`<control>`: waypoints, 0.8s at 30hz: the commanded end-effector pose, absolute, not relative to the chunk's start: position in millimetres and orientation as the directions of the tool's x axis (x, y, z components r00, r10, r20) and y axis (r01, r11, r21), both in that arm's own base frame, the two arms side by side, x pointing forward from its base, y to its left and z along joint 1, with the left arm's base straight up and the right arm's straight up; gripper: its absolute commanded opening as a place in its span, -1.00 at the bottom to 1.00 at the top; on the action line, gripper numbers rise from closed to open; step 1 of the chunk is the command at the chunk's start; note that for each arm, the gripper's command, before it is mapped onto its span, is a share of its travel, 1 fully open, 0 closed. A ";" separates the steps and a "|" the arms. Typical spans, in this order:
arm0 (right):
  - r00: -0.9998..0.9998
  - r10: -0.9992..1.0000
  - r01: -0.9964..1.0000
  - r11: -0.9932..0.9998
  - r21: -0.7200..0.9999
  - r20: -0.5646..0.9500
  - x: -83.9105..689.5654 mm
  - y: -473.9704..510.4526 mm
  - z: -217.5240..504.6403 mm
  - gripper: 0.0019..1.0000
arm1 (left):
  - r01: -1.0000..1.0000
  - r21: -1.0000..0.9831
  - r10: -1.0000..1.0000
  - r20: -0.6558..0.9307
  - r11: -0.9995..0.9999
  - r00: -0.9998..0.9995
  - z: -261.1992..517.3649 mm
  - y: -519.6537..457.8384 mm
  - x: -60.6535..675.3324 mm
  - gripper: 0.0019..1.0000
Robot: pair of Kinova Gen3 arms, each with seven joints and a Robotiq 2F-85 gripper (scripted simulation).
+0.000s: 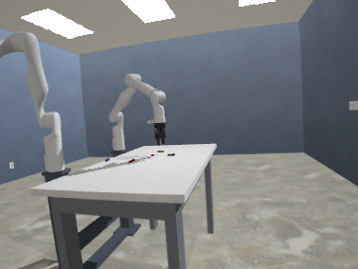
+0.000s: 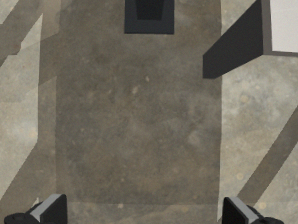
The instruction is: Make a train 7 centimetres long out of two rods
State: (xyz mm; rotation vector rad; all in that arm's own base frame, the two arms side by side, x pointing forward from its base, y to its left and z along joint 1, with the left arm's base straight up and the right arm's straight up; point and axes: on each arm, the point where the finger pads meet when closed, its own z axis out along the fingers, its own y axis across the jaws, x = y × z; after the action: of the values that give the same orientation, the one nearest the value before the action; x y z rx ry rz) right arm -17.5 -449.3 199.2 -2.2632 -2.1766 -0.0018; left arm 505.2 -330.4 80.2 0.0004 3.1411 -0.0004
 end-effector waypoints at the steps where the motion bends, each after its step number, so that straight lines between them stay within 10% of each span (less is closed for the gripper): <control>1: 0.039 0.999 0.999 -0.039 0.000 0.000 -17.5 -449.7 200.0 1.00 | 0.000 -0.002 0.000 -0.003 1.000 -1.000 81.7 -330.8 505.8 1.00; 24: 0.039 0.999 0.999 -0.039 0.000 0.000 -17.5 -449.7 200.0 1.00 | 0.000 -0.002 0.000 -0.003 1.000 -1.000 81.7 -330.8 505.8 1.00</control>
State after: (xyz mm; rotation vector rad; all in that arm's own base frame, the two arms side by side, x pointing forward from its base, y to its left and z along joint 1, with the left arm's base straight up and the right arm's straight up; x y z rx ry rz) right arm -17.5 -449.3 199.2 -2.2632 -2.1766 -0.0018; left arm 505.2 -330.4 80.2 0.0004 3.1411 -0.0004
